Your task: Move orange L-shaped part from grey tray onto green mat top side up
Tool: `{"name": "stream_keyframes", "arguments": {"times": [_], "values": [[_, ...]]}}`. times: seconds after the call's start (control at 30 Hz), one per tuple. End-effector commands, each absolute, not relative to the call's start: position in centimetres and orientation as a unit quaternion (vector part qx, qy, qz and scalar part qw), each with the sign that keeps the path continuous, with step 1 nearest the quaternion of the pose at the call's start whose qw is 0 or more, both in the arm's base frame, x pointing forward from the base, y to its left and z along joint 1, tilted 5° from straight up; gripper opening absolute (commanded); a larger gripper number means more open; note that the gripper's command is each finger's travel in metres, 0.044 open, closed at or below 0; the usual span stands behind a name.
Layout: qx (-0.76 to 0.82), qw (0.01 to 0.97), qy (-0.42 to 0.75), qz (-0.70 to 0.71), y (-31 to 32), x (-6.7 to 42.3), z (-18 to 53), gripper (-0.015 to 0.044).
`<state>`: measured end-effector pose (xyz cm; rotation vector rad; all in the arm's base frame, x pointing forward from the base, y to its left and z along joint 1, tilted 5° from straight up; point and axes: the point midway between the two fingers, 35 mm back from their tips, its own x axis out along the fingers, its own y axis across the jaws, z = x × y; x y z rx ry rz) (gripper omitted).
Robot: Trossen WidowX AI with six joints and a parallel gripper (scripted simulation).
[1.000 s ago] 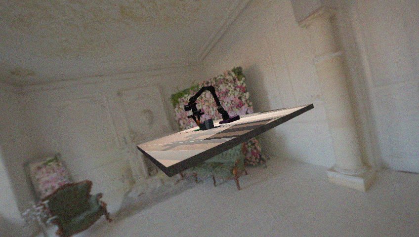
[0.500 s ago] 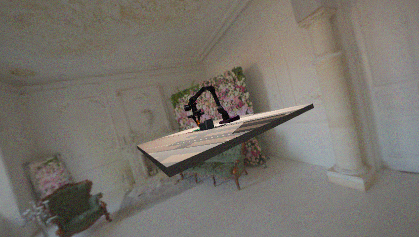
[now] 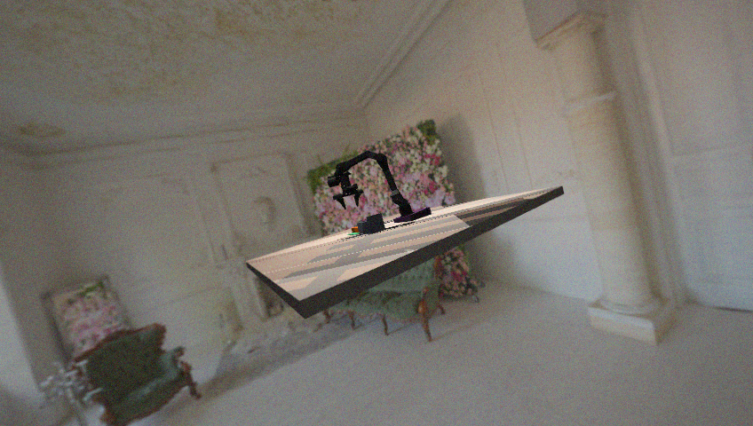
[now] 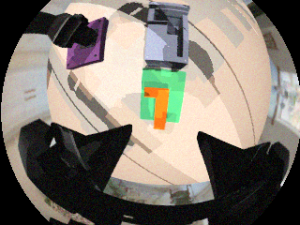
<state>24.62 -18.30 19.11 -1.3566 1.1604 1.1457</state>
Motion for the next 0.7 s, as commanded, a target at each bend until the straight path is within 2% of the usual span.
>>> {"name": "stream_keyframes", "arguments": {"times": [0.0,0.67], "values": [[-0.555,0.489,0.475,0.477,-18.0,24.33,19.68,0.04],[-0.559,0.488,0.477,0.47,-18.24,24.54,19.47,0.04]]}}
